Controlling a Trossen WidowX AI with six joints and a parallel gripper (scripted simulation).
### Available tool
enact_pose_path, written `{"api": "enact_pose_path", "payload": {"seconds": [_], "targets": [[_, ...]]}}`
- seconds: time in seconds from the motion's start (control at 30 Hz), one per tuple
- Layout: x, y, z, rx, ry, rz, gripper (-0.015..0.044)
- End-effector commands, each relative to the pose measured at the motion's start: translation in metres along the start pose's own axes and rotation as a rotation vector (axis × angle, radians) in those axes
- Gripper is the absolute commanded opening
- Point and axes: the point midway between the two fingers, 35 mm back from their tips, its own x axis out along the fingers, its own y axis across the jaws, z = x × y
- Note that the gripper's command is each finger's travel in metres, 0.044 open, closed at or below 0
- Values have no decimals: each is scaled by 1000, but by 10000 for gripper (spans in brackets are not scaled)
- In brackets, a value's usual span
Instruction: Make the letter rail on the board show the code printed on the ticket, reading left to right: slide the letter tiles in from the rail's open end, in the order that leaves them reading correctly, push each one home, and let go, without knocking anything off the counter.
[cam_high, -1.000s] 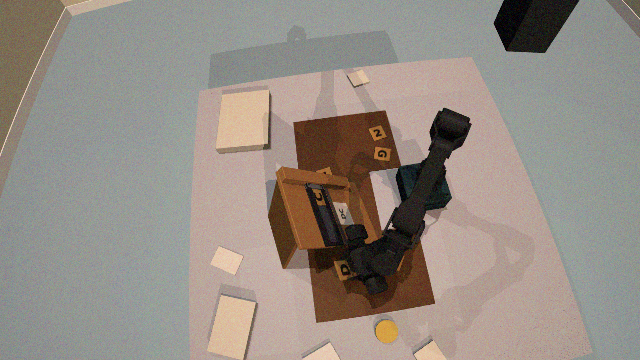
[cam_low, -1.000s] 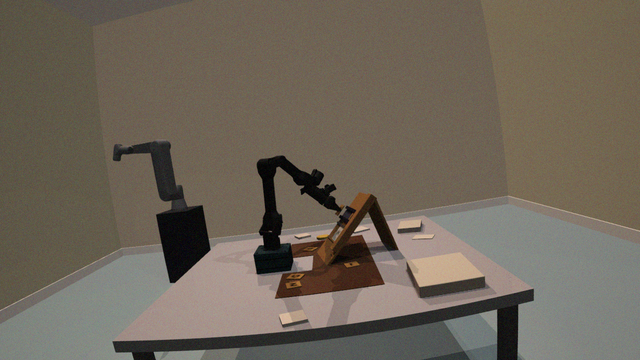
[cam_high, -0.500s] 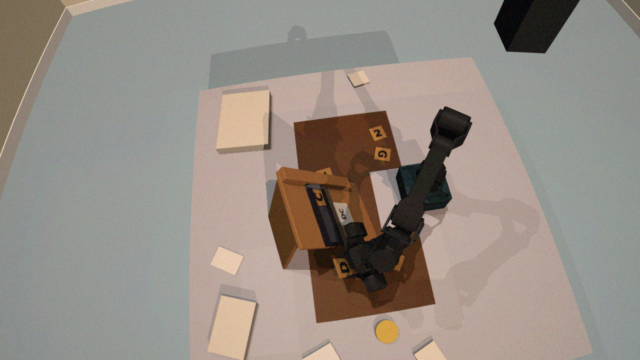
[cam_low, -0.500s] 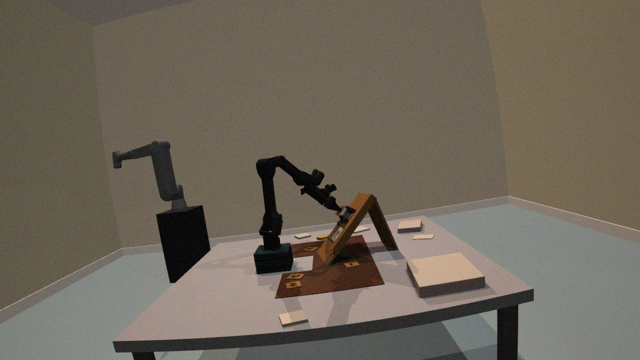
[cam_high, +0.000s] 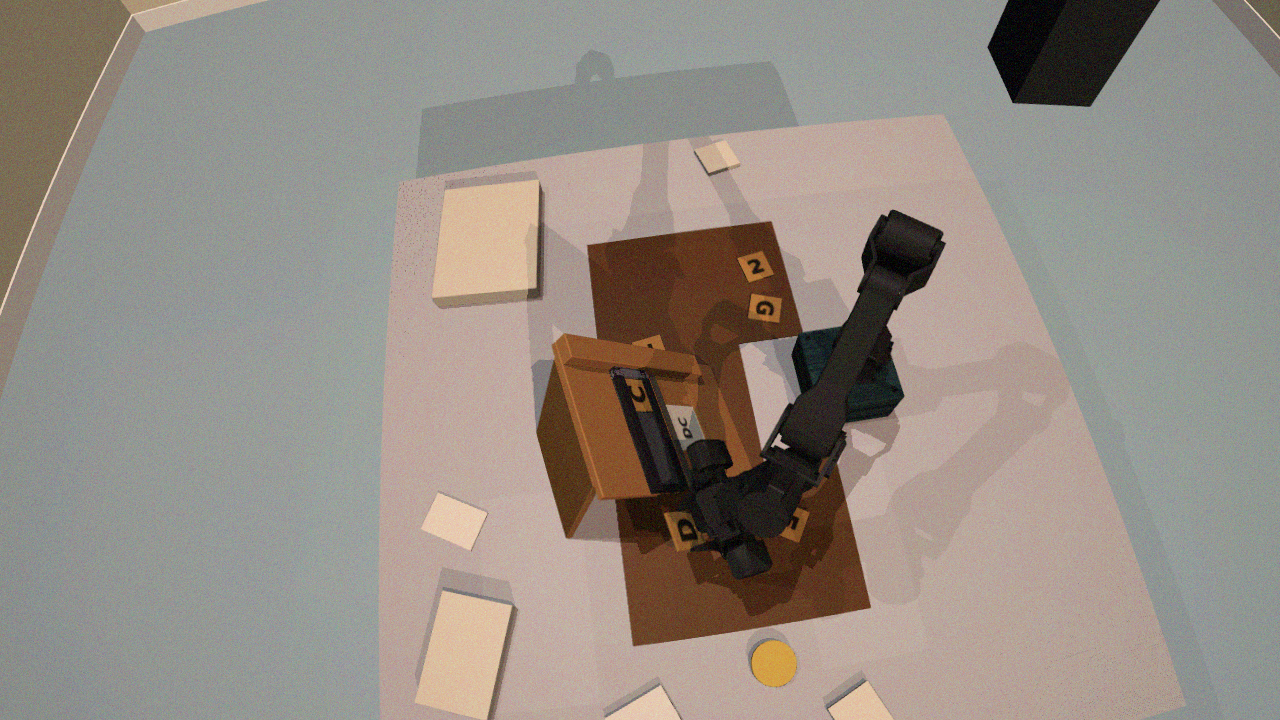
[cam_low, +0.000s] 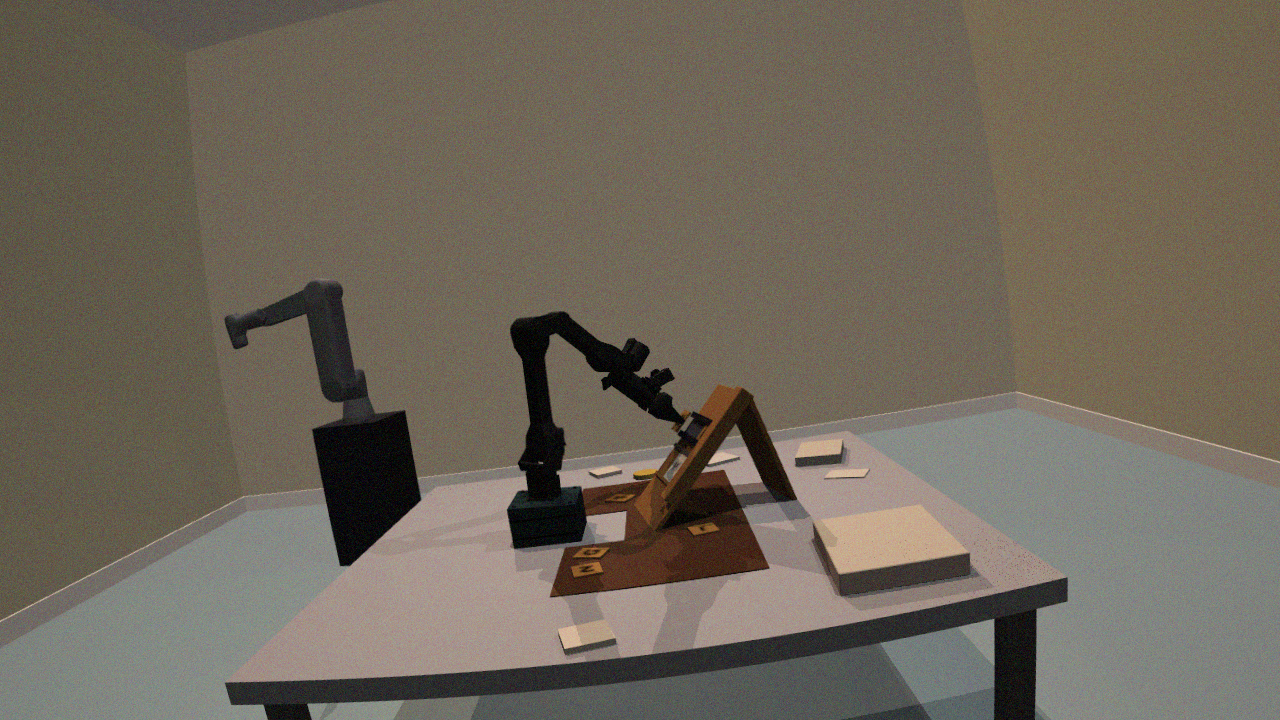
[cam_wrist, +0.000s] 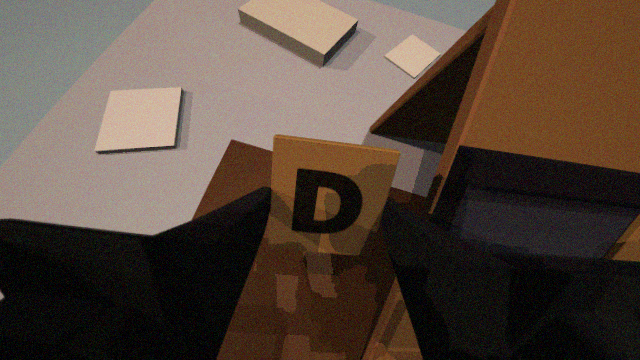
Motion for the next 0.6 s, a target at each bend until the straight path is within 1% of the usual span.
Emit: {"api": "enact_pose_path", "payload": {"seconds": [0.0, 0.57], "targets": [[0, -3, 0, 0, -1, 1, 0], [0, -11, 0, -1, -1, 1, 0]]}}
